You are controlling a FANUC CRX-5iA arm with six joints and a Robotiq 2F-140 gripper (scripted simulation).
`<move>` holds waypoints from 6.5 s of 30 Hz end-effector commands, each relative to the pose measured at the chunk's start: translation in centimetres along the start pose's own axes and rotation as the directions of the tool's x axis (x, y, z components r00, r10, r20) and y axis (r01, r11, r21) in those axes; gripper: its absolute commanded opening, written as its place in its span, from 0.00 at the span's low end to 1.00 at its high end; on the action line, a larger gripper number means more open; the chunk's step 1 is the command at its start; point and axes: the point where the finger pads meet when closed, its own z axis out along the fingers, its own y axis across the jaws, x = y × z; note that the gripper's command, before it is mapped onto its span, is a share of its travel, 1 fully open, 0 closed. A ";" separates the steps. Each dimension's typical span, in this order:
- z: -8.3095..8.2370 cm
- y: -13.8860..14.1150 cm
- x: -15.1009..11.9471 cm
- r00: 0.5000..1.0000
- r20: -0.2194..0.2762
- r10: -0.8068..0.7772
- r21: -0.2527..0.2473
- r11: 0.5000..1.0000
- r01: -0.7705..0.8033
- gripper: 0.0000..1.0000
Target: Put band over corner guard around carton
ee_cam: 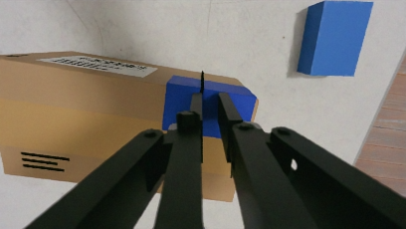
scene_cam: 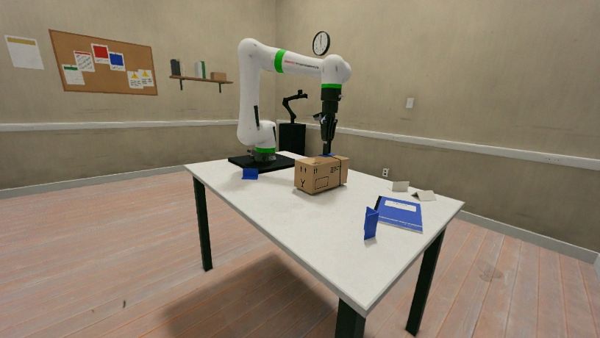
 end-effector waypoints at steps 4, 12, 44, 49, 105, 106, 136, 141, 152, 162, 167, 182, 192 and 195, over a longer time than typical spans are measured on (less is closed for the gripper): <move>-0.4 0.0 0.0 1.000 0.002 0.000 0.000 1.000 0.000 0.18; -0.9 0.0 0.0 1.000 0.002 0.000 0.000 1.000 0.000 0.18; -2.8 0.0 0.0 1.000 0.002 0.000 0.000 1.000 0.000 0.18; -2.8 0.0 0.0 1.000 0.002 0.000 0.000 1.000 0.000 0.18; -2.0 -3.7 -9.1 0.963 0.002 0.271 0.000 0.963 -0.271 0.18; -2.0 -3.7 -9.1 0.963 0.002 0.271 0.000 0.963 -0.271 0.18; -0.3 -3.7 -9.2 0.963 0.002 0.271 0.000 0.963 -0.271 0.18; -0.1 -3.7 -9.2 0.963 0.002 0.271 0.000 0.963 -0.271 0.18; 0.1 -3.7 -9.2 0.963 0.002 0.271 0.000 0.963 -0.271 0.18; 0.1 -3.7 -9.2 0.963 0.002 0.271 0.000 0.963 -0.271 0.18; 0.1 -3.7 -9.2 0.963 0.002 0.271 0.000 0.963 -0.271 0.18; 0.2 -3.7 -9.2 0.963 0.002 0.271 0.000 0.963 -0.271 0.18; 0.3 -3.7 -9.2 0.963 0.002 0.271 0.000 0.963 -0.271 0.18; 0.4 -3.7 -9.2 0.963 0.002 0.271 0.000 0.963 -0.271 0.18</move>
